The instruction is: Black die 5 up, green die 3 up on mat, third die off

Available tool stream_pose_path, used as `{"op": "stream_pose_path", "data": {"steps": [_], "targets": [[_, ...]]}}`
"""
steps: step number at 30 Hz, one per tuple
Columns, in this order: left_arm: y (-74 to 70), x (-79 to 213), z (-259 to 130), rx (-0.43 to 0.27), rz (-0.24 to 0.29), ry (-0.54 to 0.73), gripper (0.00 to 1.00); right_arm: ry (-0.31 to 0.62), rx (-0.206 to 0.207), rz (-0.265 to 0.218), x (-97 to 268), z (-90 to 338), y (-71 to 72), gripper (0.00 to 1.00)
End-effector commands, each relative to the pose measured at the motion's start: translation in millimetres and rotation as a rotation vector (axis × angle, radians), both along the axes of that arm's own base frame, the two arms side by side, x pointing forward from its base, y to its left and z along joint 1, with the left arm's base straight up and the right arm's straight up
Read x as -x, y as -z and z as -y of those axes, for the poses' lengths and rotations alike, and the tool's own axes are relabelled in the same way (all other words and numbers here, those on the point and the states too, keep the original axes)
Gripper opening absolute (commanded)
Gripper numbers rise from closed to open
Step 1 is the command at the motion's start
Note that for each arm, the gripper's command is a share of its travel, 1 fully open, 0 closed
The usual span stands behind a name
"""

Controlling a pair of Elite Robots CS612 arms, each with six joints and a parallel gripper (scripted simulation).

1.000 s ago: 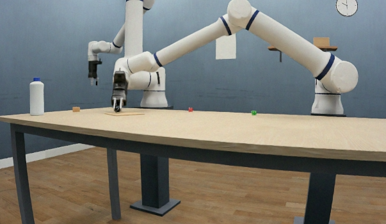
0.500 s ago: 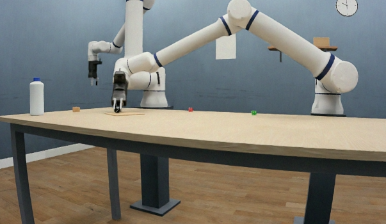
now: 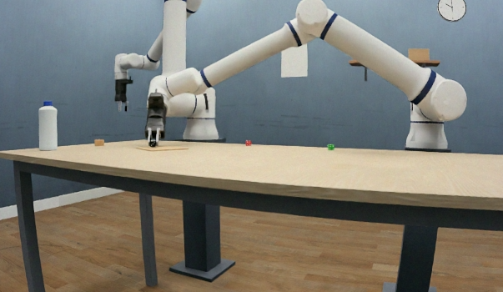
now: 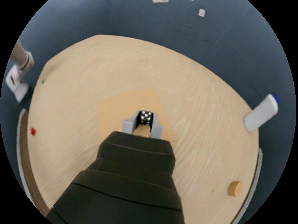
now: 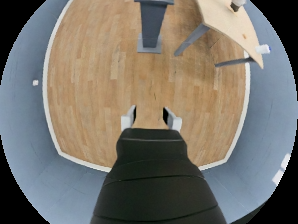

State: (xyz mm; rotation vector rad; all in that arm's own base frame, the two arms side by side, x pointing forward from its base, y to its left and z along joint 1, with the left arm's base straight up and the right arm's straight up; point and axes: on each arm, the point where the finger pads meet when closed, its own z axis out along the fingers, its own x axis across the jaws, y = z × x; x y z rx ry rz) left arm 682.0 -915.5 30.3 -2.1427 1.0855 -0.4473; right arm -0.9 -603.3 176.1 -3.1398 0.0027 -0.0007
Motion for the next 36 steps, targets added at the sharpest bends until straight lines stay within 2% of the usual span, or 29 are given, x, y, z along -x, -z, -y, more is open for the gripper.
{"op": "stream_pose_path", "data": {"steps": [1, 36], "targets": [[-1.2, -0.2, 0.6, 0.002, 0.001, 0.000, 0.40, 0.000, 0.002, 0.000, 0.2, 0.7, -0.9, 1.00], [2.0, -0.2, 0.6, 0.002, 0.001, 0.000, 0.40, 0.000, 0.002, 0.000, 0.2, 0.7, -0.9, 1.00]]}}
